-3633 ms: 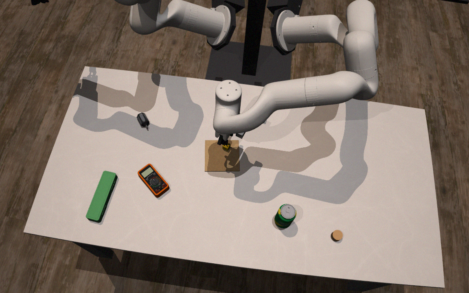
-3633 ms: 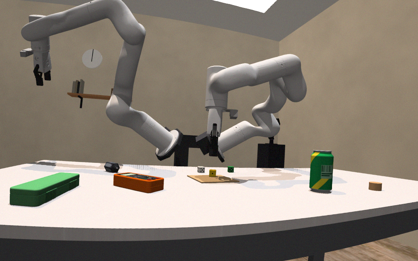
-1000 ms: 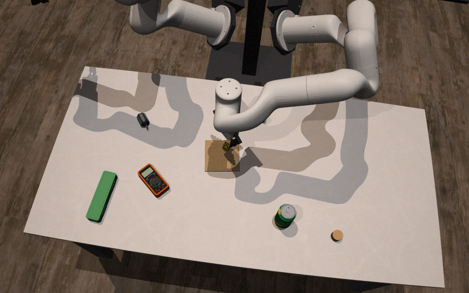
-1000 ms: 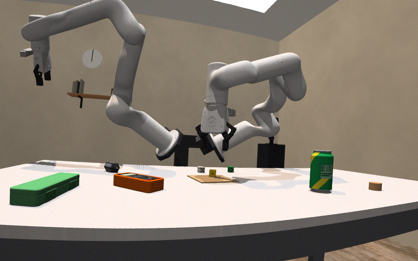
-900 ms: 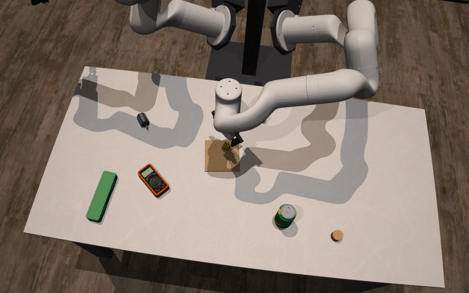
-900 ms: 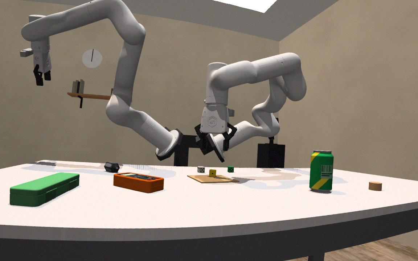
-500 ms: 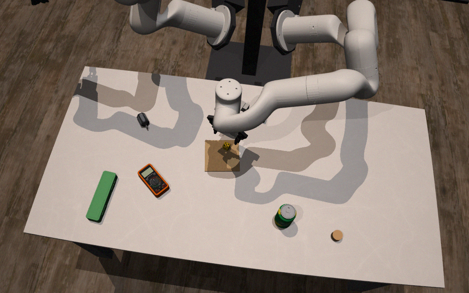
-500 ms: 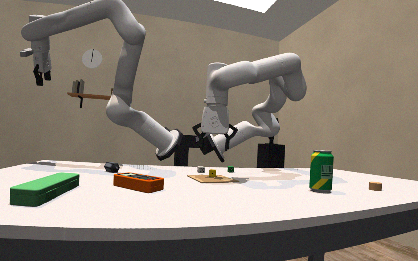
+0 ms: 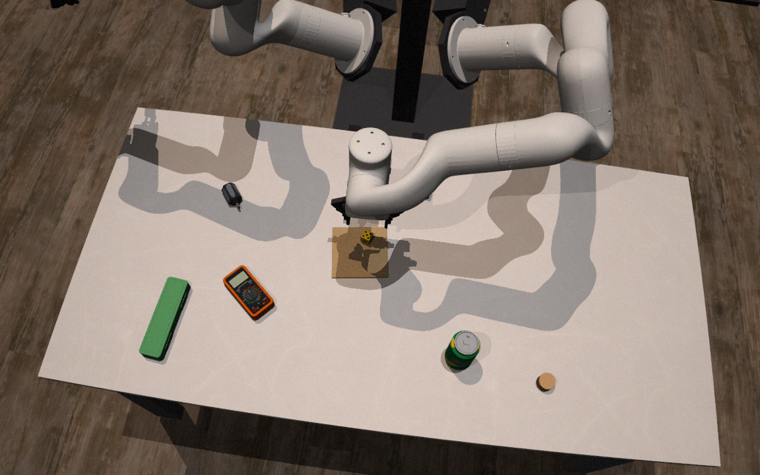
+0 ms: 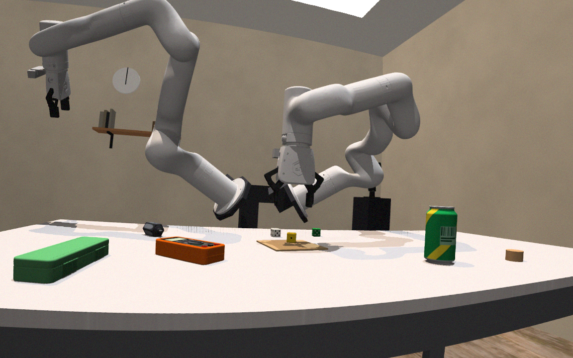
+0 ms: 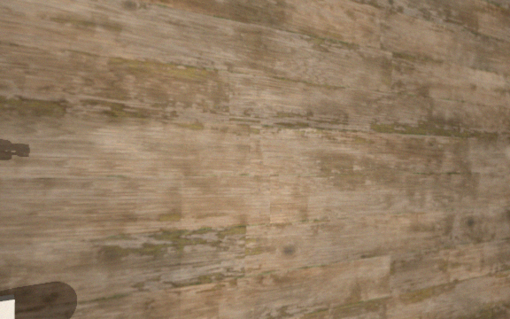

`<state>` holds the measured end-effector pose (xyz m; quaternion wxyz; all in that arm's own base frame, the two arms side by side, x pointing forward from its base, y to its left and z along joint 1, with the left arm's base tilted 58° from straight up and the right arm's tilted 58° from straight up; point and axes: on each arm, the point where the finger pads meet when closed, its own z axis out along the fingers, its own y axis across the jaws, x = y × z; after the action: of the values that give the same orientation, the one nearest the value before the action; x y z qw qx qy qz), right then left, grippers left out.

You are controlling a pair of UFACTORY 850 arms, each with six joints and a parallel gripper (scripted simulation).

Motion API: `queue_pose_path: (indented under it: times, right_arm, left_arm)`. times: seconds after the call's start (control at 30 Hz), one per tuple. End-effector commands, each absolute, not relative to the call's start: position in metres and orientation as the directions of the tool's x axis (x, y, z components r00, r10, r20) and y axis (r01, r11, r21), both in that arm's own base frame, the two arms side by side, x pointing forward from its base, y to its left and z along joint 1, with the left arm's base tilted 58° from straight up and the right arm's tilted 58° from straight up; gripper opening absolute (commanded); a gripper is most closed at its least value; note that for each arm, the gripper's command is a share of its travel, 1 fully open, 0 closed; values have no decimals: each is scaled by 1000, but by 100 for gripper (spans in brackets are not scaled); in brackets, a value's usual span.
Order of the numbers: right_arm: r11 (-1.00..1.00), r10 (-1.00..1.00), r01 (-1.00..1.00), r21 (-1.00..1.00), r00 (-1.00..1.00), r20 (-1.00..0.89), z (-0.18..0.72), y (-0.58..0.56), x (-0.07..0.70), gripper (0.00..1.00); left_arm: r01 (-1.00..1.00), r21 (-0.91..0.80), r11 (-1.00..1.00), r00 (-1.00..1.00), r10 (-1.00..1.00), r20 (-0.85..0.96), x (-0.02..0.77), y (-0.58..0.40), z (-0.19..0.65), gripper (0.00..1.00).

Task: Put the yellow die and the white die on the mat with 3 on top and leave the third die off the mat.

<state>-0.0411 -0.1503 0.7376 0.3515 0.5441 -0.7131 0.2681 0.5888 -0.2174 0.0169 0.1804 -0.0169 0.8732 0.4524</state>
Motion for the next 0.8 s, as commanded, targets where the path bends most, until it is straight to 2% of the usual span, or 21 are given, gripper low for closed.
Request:
queue_pose_path:
  times: [0.0,0.4,0.5,0.77]
  right_arm:
    - [264,-586,-965,0,-160,794,738,-150,-41,100]
    - [264,-586,-965,0,-160,794,738,-150,-41,100]
    - [264,-586,-965,0,-160,794,738,-150,-41,100]
    - [264,-586,-965,0,-160,794,738,-150,-41,100]
  left_arm:
    - [-351,713,607,-884,37,-467,589,-218,17,100]
    - [-637,506,582,-706,-176,-686,589,-217,17,100]
    - [-653,489,578,-691,-190,-698,589,-217,17,100]
    - [-818,279,503,-484,-342,-805,590,-216,16,100]
